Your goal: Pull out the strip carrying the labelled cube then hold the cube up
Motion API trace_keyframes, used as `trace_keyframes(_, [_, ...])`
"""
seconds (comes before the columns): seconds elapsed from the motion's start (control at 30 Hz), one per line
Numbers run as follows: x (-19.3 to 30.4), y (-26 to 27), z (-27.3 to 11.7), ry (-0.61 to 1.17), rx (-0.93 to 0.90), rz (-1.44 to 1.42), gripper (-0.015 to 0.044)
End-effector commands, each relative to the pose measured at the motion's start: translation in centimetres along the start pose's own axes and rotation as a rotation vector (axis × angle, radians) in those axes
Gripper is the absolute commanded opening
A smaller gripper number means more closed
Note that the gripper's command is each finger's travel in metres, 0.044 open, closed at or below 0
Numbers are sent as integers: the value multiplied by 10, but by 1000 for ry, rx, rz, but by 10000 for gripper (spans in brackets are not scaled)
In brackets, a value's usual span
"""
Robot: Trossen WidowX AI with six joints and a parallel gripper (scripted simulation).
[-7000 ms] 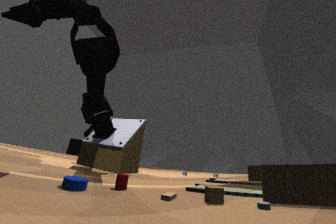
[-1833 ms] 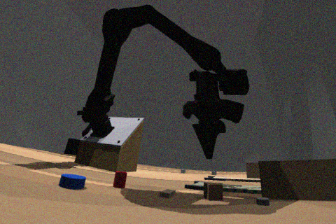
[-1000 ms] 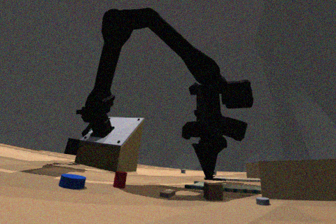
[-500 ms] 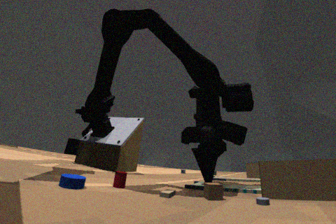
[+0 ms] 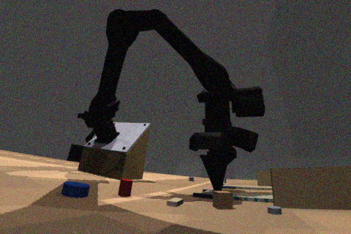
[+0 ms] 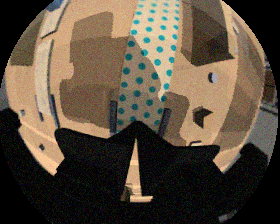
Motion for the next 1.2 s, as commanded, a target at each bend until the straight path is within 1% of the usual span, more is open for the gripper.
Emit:
trace_keyframes(0.0, [0, 0, 1, -2, 4, -2, 0])
trace_keyframes(0.63, [0, 0, 3, -2, 4, -2, 0])
trace_keyframes(1.17, [23, -3, 3, -1, 4, -3, 0])
Point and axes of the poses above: the point midway between the two fingers, 35 mm back from their tips, its own z axis out along the fingers, its own y axis across the jaws, x = y × z, the point moved 10 cm from there along -z, back along the fingers, and after that the axes turned 9 degrees about z, right-handed, at the moved point
